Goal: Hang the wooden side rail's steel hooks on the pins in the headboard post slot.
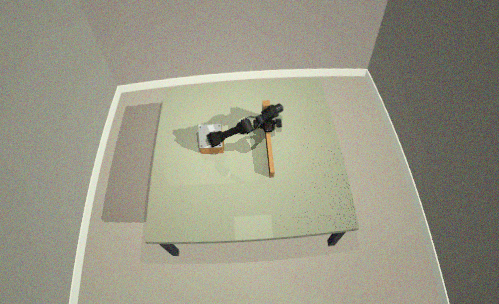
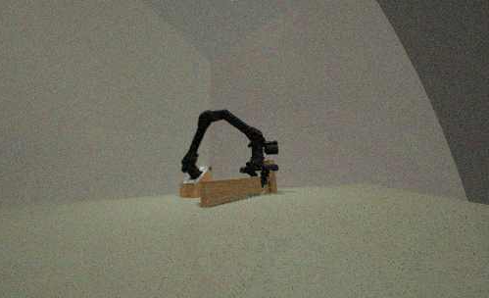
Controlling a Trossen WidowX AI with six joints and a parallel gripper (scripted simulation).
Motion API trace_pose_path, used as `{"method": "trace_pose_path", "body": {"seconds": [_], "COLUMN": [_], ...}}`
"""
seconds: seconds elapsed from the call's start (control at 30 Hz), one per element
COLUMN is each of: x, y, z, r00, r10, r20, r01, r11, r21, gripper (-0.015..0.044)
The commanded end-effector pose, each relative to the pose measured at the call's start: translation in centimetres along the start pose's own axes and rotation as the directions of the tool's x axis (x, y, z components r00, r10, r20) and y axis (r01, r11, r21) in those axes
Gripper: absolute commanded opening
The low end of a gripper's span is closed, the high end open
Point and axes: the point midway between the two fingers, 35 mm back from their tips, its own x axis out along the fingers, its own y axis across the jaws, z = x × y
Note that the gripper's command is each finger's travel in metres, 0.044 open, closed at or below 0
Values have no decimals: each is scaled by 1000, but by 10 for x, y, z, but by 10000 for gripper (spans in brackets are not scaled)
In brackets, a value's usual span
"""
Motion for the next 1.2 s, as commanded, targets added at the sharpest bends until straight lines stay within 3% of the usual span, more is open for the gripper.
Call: {"method": "trace_pose_path", "body": {"seconds": [0.0,1.17], "x": [-9,-15], "y": [3,3], "z": [-2,-2], "r00": [1000,1000], "r10": [21,21], "r20": [-7,-8], "r01": [-21,-21], "r11": [1000,1000], "r21": [9,9], "gripper": [0,0]}}
